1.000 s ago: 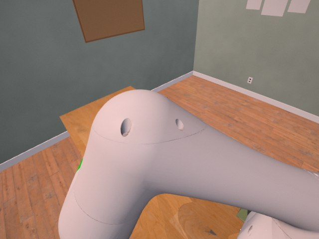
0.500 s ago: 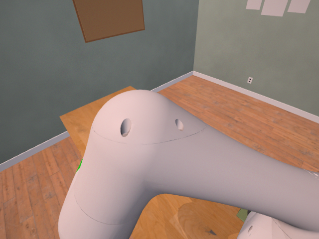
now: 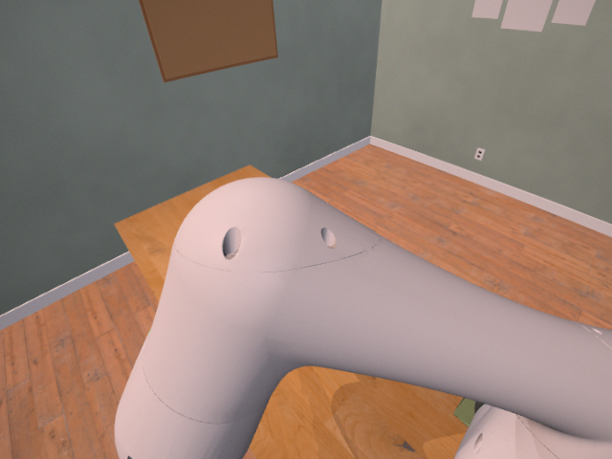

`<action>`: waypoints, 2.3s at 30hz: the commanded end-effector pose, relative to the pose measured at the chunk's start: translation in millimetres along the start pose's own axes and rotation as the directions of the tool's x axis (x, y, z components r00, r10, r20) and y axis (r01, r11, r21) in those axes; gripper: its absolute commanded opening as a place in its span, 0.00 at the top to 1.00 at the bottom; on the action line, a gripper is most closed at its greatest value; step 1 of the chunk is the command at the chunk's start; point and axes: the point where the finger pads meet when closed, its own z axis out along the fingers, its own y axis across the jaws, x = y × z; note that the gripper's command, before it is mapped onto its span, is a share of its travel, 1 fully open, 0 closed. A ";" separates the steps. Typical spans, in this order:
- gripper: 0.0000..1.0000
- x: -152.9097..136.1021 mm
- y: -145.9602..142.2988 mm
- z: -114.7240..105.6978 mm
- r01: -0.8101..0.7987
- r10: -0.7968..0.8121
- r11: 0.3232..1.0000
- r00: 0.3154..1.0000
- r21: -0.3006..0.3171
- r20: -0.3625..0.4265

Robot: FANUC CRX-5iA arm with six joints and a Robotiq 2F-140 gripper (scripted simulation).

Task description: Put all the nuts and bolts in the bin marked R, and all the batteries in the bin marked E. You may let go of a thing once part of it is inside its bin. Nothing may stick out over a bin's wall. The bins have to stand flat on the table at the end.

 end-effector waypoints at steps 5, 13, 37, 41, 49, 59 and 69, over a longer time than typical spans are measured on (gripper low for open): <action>0.84 0.1 -0.3 16.0 0.000 0.000 1.000 1.000 0.001 0.000; 0.84 0.3 -0.3 27.4 0.000 0.000 1.000 1.000 0.001 0.000; 0.73 1.7 -0.5 27.4 0.000 0.000 1.000 1.000 0.001 0.000; 0.73 1.7 -0.5 27.4 0.000 0.000 1.000 1.000 0.001 0.000; 0.73 1.7 -0.5 23.4 0.000 0.000 1.000 1.000 0.001 0.000; 0.73 1.7 -0.5 12.7 0.000 0.000 1.000 1.000 0.001 0.000; 0.73 1.7 -0.5 -0.6 0.000 0.000 1.000 1.000 0.001 0.000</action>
